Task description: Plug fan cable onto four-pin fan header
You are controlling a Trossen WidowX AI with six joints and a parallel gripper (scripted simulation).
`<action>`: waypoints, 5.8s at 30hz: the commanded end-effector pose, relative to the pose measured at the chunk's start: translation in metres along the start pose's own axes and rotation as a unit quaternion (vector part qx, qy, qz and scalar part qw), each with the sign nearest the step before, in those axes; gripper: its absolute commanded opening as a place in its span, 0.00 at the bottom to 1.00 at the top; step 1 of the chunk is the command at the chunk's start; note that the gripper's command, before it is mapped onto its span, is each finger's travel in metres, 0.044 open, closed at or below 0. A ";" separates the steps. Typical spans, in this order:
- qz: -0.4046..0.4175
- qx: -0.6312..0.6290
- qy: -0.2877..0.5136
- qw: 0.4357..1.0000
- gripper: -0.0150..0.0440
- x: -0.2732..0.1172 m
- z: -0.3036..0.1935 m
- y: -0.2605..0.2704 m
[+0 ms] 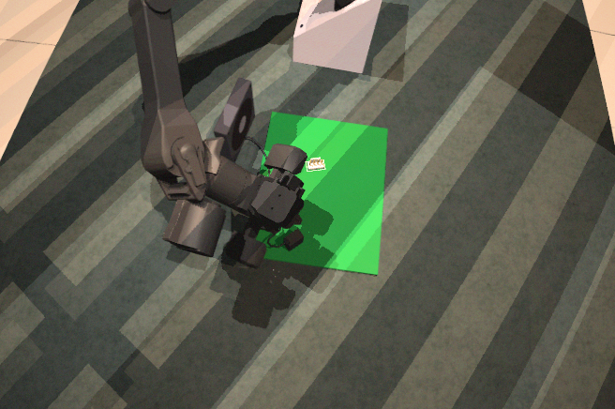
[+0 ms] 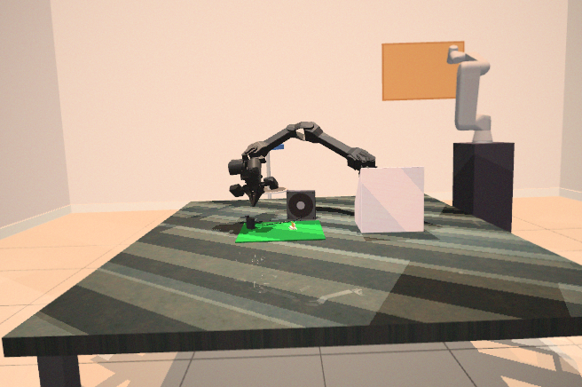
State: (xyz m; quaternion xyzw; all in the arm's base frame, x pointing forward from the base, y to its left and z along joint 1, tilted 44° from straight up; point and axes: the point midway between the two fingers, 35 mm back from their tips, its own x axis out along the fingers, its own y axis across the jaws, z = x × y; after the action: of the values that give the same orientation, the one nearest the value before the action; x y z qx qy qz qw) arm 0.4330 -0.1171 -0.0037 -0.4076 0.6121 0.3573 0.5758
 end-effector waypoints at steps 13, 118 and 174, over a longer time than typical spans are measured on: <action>-0.004 -0.015 -0.106 0.994 0.25 -0.001 -0.004 -0.001; -0.101 -0.060 -0.353 0.928 0.25 -0.042 -0.019 -0.010; -0.101 -0.061 -0.353 0.928 0.49 -0.064 -0.028 -0.008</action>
State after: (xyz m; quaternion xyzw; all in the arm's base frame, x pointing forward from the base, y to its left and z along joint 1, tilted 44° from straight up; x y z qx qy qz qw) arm 0.4303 -0.1371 0.0517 -0.3441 0.3056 0.4562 0.7617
